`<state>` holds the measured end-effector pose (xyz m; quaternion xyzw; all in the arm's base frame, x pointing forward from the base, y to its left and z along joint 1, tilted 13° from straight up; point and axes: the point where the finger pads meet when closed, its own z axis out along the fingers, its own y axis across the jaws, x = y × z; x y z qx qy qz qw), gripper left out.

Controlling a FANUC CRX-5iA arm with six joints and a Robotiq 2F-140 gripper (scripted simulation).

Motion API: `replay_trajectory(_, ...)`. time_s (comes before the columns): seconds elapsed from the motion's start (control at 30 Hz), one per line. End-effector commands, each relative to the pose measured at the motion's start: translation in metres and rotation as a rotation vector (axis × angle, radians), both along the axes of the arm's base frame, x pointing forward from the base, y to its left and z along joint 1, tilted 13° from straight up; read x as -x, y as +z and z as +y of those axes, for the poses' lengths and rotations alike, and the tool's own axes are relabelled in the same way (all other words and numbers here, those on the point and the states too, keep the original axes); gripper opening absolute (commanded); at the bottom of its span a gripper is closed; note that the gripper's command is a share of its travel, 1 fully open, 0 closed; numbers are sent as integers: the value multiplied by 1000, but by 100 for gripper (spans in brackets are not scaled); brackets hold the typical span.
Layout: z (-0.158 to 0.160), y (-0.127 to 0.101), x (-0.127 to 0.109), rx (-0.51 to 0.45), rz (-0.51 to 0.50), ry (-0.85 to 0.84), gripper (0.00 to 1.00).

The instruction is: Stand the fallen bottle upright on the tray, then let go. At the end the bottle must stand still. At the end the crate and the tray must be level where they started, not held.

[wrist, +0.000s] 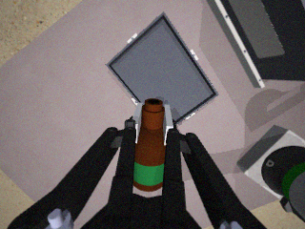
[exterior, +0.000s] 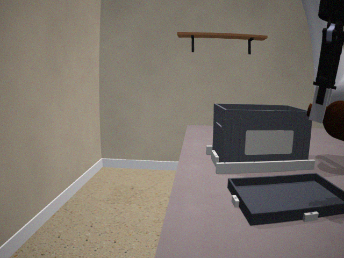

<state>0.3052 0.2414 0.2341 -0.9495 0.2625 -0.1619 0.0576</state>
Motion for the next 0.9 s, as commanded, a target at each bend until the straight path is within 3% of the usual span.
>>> replay_trajectory(0.0,0,0,0,0,-1,0,0)
replay_trajectory(0.87,0,-2,2,63,-97,-25,0)
